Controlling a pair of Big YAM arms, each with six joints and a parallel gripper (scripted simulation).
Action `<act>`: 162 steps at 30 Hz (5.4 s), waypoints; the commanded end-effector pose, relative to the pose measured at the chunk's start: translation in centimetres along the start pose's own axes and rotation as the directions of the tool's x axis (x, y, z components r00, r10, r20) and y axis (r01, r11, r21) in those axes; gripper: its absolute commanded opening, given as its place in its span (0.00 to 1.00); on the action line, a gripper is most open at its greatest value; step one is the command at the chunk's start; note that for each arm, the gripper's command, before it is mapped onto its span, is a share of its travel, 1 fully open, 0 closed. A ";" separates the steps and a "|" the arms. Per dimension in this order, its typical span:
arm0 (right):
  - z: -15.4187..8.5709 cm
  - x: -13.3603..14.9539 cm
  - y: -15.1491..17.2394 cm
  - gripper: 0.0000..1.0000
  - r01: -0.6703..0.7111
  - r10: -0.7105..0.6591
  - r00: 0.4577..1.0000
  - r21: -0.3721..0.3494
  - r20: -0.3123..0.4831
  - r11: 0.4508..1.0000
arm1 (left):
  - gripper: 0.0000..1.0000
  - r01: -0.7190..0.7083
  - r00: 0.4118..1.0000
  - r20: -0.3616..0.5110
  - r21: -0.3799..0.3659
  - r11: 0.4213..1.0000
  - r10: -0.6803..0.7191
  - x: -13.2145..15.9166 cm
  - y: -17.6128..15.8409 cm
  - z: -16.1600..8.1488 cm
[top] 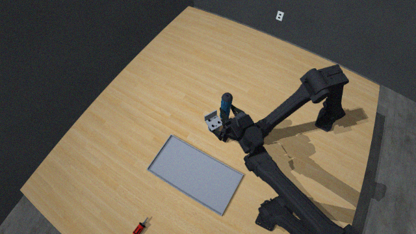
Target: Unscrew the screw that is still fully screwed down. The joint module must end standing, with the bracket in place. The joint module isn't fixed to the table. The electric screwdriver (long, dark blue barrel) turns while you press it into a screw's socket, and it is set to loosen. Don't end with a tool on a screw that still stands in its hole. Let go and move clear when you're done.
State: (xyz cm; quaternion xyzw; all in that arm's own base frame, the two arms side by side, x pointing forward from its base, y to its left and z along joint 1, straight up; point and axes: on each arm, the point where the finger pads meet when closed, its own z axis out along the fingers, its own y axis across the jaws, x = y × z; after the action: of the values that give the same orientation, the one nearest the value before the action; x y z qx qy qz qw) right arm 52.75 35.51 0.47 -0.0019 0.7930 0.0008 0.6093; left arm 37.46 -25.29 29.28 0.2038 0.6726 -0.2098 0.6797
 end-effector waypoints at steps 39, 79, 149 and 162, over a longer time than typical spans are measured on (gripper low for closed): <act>0.9 -0.2 0.8 0.59 -0.012 0.012 1.000 -0.005 0.009 1.000 | 0.42 0.000 0.997 0.081 0.008 1.000 0.000 -5.0 -0.3 0.1; 0.9 -0.2 0.8 0.59 -0.011 0.011 1.000 -0.004 0.009 1.000 | 0.42 0.008 0.995 0.097 0.006 1.000 -0.008 -7.3 -0.2 0.7; 0.9 -0.2 0.8 0.59 -0.011 0.011 1.000 -0.004 0.009 1.000 | 0.42 0.101 0.969 -0.188 -0.278 0.955 -0.158 -1.2 12.4 2.1; 0.9 -0.2 0.8 0.59 -0.011 0.011 1.000 -0.004 0.009 1.000 | 0.42 0.131 0.943 -0.240 -0.373 0.919 -0.232 0.1 16.5 1.4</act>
State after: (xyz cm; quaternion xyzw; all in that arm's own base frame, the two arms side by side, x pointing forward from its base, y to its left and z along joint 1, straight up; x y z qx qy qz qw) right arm 52.74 35.51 0.47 -0.0019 0.7930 0.0009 0.6092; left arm 45.02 -12.98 24.37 0.0677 0.8207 -0.1121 0.5561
